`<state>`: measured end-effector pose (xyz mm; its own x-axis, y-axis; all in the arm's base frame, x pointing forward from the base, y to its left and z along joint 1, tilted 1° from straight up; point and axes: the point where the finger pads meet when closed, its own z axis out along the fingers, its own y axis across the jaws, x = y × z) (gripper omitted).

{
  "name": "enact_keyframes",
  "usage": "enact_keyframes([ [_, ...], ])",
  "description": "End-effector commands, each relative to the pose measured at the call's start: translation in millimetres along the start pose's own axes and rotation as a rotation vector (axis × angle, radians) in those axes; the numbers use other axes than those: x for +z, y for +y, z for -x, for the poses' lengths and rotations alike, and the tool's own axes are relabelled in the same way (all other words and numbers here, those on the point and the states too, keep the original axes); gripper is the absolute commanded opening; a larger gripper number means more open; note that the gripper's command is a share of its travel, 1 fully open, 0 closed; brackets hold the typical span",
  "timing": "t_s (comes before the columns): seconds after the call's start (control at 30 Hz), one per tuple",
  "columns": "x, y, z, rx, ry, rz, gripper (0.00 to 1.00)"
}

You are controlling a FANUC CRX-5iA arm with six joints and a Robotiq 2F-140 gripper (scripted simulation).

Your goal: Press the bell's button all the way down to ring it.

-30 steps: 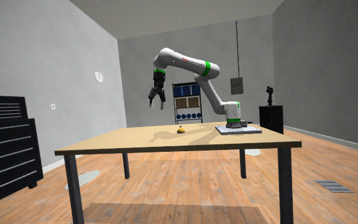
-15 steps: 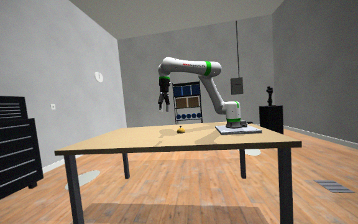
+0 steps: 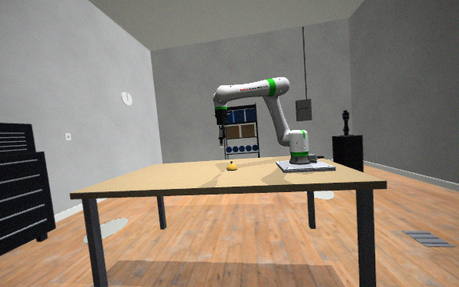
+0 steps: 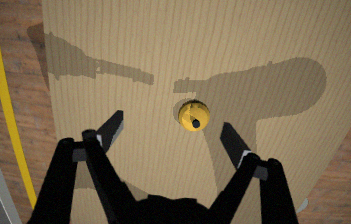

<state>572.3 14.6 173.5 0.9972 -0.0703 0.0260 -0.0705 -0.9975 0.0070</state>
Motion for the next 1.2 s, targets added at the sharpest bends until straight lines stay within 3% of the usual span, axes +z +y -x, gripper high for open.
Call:
enact_keyframes([
  [0.0, 12, 31, 25, -0.058, -0.010, 0.005, 1.00],
  [0.07, 12, 31, 25, -0.058, -0.010, 0.005, 1.00],
  [0.17, 24, 54, 48, -0.102, -0.027, 0.010, 1.00],
  [0.3, 24, 56, 50, -0.105, -0.028, 0.010, 1.00],
  [0.33, 24, 56, 50, -0.105, -0.028, 0.010, 0.00],
  [1.17, 24, 56, 50, -0.105, -0.028, 0.010, 0.00],
])
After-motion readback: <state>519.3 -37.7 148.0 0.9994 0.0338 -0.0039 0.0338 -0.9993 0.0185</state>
